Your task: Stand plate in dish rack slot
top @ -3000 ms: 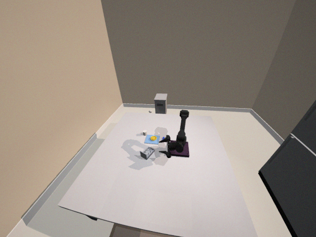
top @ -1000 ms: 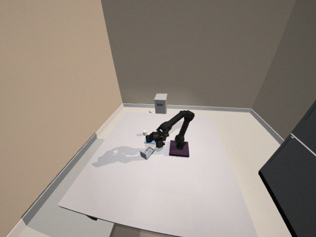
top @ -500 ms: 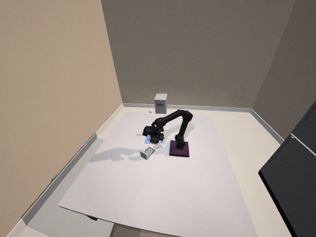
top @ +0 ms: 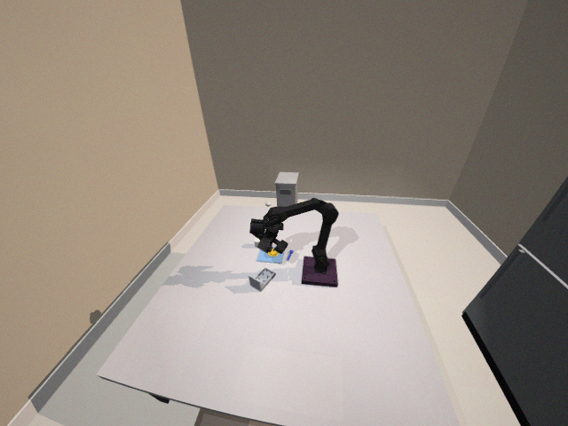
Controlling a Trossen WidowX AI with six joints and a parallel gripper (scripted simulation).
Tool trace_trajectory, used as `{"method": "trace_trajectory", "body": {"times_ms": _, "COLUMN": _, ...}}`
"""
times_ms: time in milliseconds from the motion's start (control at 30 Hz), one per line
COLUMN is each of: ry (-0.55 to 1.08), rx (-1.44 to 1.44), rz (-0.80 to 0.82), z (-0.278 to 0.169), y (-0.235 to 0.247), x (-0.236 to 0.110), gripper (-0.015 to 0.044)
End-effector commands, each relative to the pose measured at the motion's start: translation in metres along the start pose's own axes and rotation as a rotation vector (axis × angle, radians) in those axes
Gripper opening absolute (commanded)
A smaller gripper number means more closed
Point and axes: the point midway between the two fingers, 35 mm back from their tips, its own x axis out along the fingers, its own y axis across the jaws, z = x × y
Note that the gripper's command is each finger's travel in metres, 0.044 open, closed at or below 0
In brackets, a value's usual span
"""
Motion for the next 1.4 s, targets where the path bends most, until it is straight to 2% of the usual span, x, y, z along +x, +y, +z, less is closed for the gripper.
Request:
{"method": "trace_trajectory", "body": {"times_ms": 0, "ry": 0.0, "rx": 0.115, "rz": 0.056, "z": -0.007, "y": -0.006, "x": 0.004, "gripper": 0.04}}
{"method": "trace_trajectory", "body": {"times_ms": 1133, "ry": 0.05, "rx": 1.16, "rz": 0.445, "z": -0.088, "y": -0.052, "x": 0.014, "gripper": 0.04}}
{"method": "trace_trajectory", "body": {"times_ms": 1367, "ry": 0.054, "rx": 1.197, "rz": 0.458, "z": -0.092, "y": -0.053, "x": 0.014, "gripper": 0.04}}
